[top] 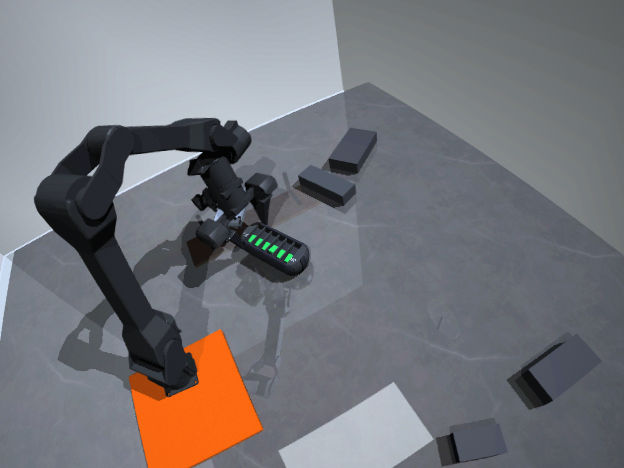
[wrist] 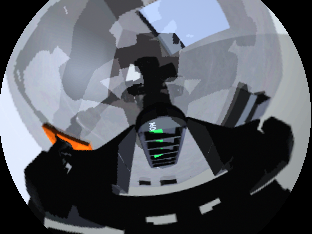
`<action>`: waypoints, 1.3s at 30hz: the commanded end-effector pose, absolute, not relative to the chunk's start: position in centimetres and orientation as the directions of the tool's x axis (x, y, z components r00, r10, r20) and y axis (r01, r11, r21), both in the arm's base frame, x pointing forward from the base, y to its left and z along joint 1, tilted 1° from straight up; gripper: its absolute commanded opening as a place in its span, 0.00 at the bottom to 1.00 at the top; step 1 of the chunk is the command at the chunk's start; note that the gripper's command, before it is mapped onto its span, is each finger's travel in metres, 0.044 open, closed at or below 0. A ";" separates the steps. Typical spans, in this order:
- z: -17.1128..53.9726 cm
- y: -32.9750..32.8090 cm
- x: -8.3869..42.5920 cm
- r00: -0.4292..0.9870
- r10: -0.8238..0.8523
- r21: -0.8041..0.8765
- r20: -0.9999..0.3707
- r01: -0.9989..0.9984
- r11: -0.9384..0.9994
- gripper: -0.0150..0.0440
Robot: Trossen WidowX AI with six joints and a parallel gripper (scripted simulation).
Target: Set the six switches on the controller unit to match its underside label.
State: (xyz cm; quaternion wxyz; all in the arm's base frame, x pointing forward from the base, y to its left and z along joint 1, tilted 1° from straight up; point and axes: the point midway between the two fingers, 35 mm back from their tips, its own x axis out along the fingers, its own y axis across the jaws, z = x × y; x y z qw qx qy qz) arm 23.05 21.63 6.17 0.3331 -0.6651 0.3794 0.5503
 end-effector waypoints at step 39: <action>8.3 20.6 23.6 0.094 -0.112 -0.028 -0.989 -0.873 -0.486 0.82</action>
